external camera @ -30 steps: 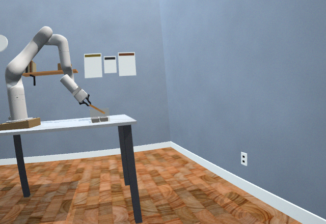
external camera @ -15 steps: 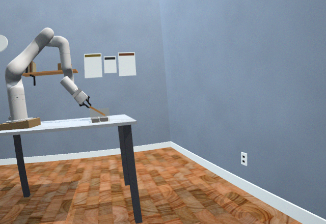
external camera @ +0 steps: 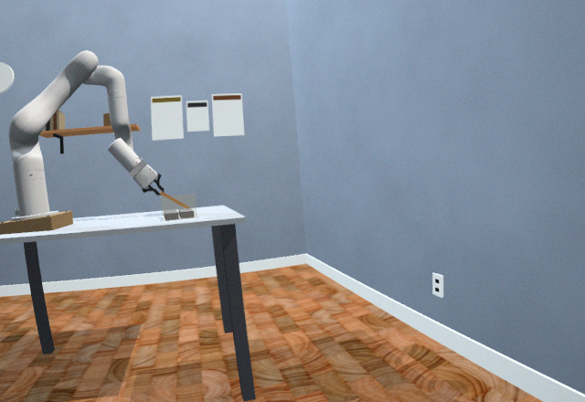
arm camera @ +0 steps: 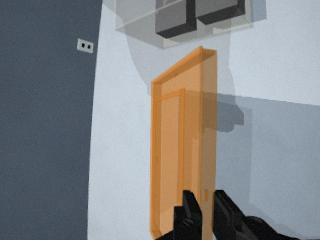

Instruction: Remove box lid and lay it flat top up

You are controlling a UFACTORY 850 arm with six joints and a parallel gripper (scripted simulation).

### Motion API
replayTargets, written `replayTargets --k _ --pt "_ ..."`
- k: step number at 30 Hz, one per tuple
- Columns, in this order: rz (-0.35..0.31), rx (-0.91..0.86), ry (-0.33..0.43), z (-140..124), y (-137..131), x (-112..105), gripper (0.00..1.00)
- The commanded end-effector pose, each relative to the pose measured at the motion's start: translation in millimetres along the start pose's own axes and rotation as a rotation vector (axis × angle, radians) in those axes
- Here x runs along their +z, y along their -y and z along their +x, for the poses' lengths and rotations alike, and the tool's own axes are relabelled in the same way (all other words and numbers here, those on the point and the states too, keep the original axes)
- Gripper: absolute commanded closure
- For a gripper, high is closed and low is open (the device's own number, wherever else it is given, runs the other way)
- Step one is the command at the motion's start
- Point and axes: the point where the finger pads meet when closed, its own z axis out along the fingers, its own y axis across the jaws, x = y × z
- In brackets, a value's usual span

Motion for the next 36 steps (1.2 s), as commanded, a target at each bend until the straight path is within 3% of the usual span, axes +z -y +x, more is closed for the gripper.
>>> replayTargets --k 1,22,36 --pt "0.002 0.000 0.001 -0.3 -3.0 4.7 1.00" --pt "0.003 0.000 0.001 -0.3 -10.7 13.7 1.00" --pt "0.111 0.001 0.000 -0.3 -23.1 17.1 1.00"
